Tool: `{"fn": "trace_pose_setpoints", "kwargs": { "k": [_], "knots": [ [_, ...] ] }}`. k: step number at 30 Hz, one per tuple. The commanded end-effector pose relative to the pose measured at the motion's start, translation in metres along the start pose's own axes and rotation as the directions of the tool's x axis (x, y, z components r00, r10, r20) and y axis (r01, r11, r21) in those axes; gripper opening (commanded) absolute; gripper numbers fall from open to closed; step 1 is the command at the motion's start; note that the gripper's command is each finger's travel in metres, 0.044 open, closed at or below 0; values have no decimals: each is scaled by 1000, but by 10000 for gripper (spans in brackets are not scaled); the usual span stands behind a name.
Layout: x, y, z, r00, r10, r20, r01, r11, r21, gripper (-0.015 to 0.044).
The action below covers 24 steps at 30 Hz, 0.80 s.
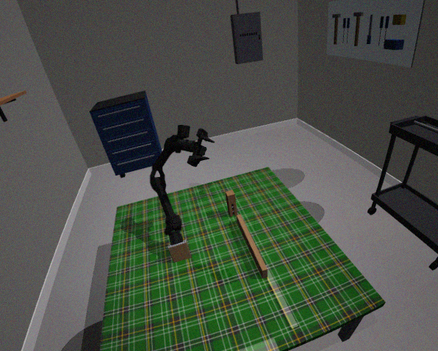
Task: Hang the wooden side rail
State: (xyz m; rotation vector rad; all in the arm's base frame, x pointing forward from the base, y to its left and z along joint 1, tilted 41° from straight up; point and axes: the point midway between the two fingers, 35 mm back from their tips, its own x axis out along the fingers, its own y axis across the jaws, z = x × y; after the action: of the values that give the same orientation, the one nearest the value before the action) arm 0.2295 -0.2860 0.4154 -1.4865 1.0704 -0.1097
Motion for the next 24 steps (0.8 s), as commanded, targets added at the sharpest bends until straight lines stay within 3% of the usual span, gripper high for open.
{"fn": "trace_pose_setpoints", "kwargs": {
  "k": [1, 6, 12, 24],
  "knots": [
    [0, 0, 1, 1000, 0, 3, 0, 1000, 9, 426],
    [12, 5, 20, 997, -1, 78, -18, 971, 237, 440],
    [25, 13, 49, 983, 1, 181, -98, 846, 524, 440],
    [44, 34, 106, 925, 14, 380, -361, 351, 864, 440]
  ]
}}
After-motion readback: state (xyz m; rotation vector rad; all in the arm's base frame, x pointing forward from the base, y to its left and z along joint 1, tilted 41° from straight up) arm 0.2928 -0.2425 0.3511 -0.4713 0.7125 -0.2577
